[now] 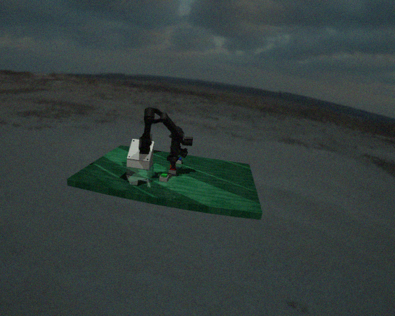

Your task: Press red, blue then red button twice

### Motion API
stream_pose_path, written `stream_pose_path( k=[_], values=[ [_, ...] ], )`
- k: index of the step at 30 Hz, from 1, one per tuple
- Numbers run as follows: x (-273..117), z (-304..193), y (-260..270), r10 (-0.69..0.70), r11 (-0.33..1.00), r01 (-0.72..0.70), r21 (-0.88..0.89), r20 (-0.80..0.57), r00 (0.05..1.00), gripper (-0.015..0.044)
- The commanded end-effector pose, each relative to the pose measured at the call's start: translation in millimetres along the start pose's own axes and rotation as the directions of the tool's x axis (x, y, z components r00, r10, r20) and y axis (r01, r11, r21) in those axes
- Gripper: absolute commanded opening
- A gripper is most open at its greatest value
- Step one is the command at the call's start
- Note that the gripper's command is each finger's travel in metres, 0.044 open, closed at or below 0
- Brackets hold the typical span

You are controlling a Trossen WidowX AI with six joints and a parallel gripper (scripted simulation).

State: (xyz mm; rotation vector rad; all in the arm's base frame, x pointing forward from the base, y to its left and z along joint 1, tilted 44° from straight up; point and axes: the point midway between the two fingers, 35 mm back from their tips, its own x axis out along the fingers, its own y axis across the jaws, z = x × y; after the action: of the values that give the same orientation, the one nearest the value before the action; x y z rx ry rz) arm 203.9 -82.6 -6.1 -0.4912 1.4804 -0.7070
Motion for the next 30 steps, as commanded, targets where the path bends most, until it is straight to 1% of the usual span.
stream_pose_path(
  k=[1,3,6,11,12,15,16,24,27,30],
  values=[
    [0.9,-0.6,0.0,-0.005,1.000,0.005,-0.007,-0.002,1.000,0.0020],
    [-7.3,0.3,0.5,0.000,1.000,0.000,-0.002,-0.001,1.000,0.0020],
    [-31.7,-0.2,0.5,-0.003,1.000,0.003,-0.007,-0.002,1.000,0.0020],
    [-36.0,0.0,0.7,-0.002,1.000,0.002,-0.007,-0.002,1.000,0.0020],
    [-43.4,0.8,1.3,-0.001,1.000,0.001,-0.008,-0.002,1.000,0.0020],
    [-85.0,1.0,1.8,0.001,1.000,-0.001,-0.008,-0.003,1.000,0.0020],
    [-92.8,0.2,1.3,0.000,1.000,0.000,-0.008,-0.003,1.000,0.0020],
    [-96.3,1.6,4.9,0.002,1.000,-0.002,-0.008,-0.003,1.000,0.0020],
    [-100.5,9.4,25.7,0.015,1.000,-0.015,-0.007,-0.001,1.000,0.0020],
    [-106.2,18.9,63.7,0.035,0.999,-0.035,-0.007,0.001,0.999,0.0020]
  ],
)
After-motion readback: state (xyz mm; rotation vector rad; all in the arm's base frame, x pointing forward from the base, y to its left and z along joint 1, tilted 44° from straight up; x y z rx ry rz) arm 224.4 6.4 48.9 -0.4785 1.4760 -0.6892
